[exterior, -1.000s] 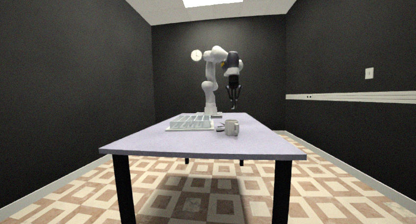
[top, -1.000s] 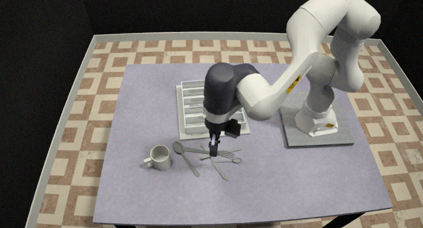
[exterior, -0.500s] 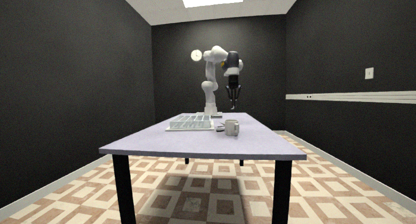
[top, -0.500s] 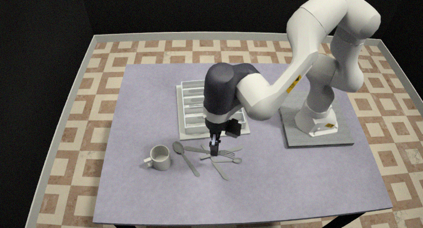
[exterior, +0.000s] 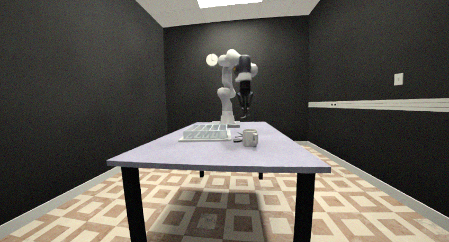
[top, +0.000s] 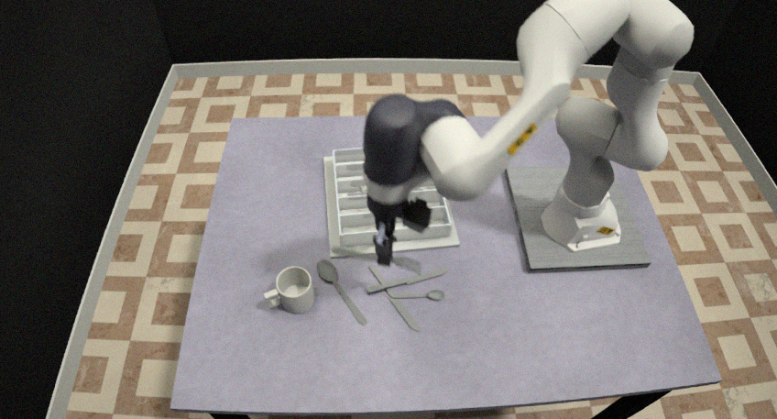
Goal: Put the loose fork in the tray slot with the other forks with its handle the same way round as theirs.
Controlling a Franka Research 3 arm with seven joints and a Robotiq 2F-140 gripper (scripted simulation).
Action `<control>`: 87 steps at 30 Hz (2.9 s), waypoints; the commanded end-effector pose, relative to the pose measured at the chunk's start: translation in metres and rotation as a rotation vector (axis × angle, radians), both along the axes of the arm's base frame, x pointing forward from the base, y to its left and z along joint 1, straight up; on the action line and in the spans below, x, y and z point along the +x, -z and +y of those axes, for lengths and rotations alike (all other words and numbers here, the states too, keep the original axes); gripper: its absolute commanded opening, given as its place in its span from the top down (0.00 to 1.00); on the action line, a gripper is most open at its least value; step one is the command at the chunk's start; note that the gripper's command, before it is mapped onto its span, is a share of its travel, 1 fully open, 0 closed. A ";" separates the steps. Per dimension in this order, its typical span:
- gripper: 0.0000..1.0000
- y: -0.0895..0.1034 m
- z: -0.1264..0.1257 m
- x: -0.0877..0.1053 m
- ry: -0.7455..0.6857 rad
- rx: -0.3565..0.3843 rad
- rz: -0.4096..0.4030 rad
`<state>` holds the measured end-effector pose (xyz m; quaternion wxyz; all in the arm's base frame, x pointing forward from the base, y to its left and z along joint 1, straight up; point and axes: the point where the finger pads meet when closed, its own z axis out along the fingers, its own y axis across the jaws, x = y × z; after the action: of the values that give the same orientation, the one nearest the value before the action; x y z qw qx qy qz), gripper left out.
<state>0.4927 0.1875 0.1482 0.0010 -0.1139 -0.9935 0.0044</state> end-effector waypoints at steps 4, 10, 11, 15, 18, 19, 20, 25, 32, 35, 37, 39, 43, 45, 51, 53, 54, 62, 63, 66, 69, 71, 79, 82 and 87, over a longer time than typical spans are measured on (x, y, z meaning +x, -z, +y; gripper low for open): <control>0.89 -0.003 -0.075 0.021 -0.051 0.000 -0.002; 0.89 -0.003 -0.138 0.028 -0.051 -0.001 -0.002; 0.89 -0.003 -0.149 0.028 -0.051 -0.001 -0.002; 0.89 -0.003 -0.197 0.028 -0.051 -0.001 -0.001; 0.89 -0.003 -0.233 0.024 -0.051 0.000 -0.001; 0.89 -0.003 -0.245 0.022 -0.051 0.000 -0.001; 0.89 -0.003 -0.257 0.020 -0.051 0.001 -0.001; 0.89 -0.003 -0.311 0.007 -0.051 0.003 0.000; 0.89 -0.003 -0.333 0.000 -0.052 0.004 0.000; 0.89 -0.003 -0.333 0.000 -0.052 0.004 0.000; 0.89 -0.003 -0.333 0.000 -0.052 0.004 0.000; 0.89 -0.003 -0.333 0.000 -0.055 0.004 0.000; 0.89 -0.003 -0.333 0.000 -0.115 0.004 0.001; 0.89 -0.003 -0.333 0.000 -0.197 0.004 0.001; 0.89 -0.003 -0.333 0.000 -0.296 0.005 0.002; 0.89 -0.003 -0.333 0.000 -0.328 0.005 0.002; 0.89 -0.003 -0.333 0.000 -0.343 0.005 0.002; 0.89 -0.002 -0.333 0.001 -0.356 0.006 0.031; 0.89 -0.002 -0.333 0.001 -0.356 0.007 0.046; 0.89 -0.002 -0.332 0.001 -0.356 0.008 0.073; 0.89 -0.002 -0.332 0.001 -0.356 0.008 0.074; 0.89 -0.002 -0.332 0.001 -0.356 0.008 0.074; 0.89 -0.002 -0.332 0.001 -0.356 0.008 0.074; 0.89 -0.002 -0.332 0.001 -0.356 0.008 0.074; 0.89 -0.002 -0.332 0.001 -0.356 0.008 0.074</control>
<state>0.4948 -0.1451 0.1502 0.0350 0.0577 -0.9977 0.0062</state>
